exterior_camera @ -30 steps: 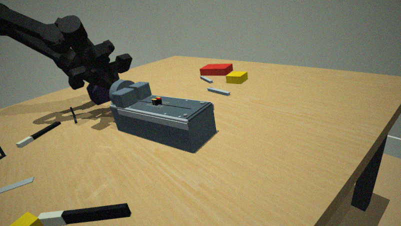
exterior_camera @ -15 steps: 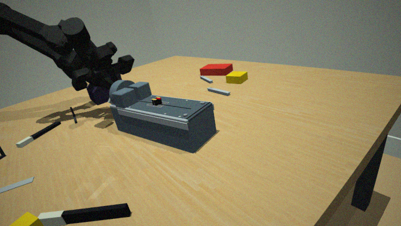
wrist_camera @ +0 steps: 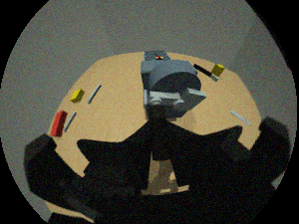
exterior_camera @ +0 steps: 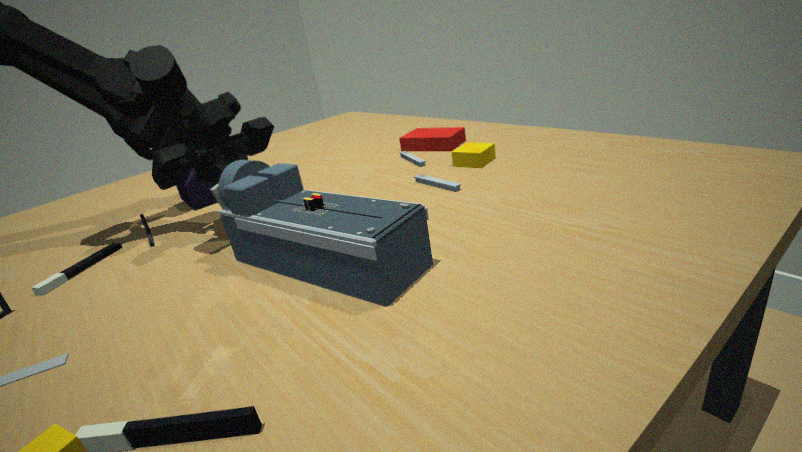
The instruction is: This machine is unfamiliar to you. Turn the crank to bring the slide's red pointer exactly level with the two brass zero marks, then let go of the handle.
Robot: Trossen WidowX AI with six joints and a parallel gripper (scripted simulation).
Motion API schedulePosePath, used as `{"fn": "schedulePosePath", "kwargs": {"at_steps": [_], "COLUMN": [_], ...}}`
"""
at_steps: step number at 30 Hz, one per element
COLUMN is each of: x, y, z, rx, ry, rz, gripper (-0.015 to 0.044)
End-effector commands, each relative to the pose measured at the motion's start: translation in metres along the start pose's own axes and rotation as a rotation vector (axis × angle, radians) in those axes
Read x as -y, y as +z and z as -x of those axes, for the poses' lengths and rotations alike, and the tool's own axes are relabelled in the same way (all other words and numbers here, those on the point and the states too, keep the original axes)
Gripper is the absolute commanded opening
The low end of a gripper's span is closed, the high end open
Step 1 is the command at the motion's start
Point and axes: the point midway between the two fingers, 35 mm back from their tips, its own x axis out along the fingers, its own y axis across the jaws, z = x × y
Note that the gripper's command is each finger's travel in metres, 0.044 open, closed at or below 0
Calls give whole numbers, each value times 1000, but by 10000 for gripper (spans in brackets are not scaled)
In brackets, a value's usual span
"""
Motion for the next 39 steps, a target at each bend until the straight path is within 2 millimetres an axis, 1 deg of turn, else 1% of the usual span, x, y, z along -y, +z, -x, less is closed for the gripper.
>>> {"fn": "schedulePosePath", "kwargs": {"at_steps": [1, 10, 21, 39], "x": [-2, 1, 10, 27], "y": [-7, -15, -22, -28], "z": [-7, -15, -22, -28], "rx": [-12, -12, -12, -13], "ry": [8, 8, 7, 6], "rz": [6, 6, 7, 8], "gripper": [0, 0, 0, 0]}}
